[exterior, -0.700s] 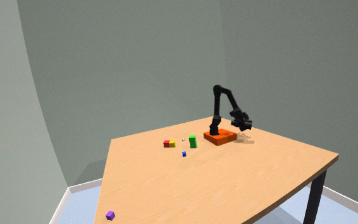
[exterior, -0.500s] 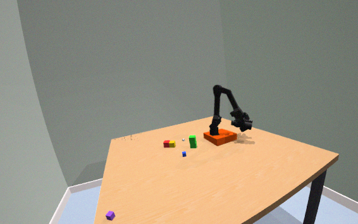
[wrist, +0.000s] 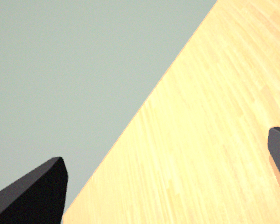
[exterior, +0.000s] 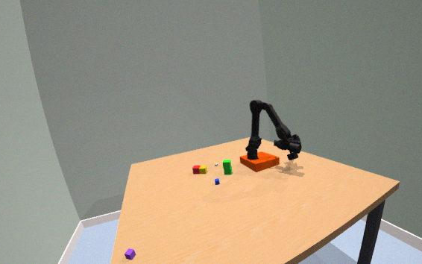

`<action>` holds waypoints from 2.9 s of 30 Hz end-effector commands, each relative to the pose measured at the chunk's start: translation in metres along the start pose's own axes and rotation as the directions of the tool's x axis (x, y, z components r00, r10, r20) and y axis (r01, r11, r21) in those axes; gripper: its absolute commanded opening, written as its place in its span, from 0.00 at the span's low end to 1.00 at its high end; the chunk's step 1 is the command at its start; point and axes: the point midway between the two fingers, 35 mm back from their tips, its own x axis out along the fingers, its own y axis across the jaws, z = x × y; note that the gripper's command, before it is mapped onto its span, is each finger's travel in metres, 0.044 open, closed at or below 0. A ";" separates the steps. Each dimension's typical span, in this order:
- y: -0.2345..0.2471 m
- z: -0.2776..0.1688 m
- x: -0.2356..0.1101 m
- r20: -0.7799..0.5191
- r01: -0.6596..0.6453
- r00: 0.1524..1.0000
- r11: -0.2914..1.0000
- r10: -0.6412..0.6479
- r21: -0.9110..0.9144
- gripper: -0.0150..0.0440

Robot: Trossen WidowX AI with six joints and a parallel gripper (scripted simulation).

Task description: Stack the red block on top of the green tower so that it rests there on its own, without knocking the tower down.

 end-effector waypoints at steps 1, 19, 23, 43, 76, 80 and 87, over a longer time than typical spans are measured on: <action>-0.013 0.010 -0.015 0.027 0.068 0.997 0.997 -0.069 0.040 1.00; -0.080 0.035 -0.149 0.180 0.374 0.860 0.829 -0.478 0.415 1.00; -0.091 0.030 -0.185 0.197 0.404 0.807 0.764 -0.557 0.503 1.00; -0.101 -0.057 -0.357 0.143 0.329 0.485 0.332 -0.863 0.884 1.00; 0.019 -0.326 -0.477 -0.280 -0.414 0.162 -0.323 -0.946 0.851 1.00; 0.039 -0.357 -0.475 -0.327 -0.496 0.170 -0.367 -0.930 0.787 1.00; 0.087 -0.421 -0.456 -0.415 -0.659 0.222 -0.449 -0.882 0.603 1.00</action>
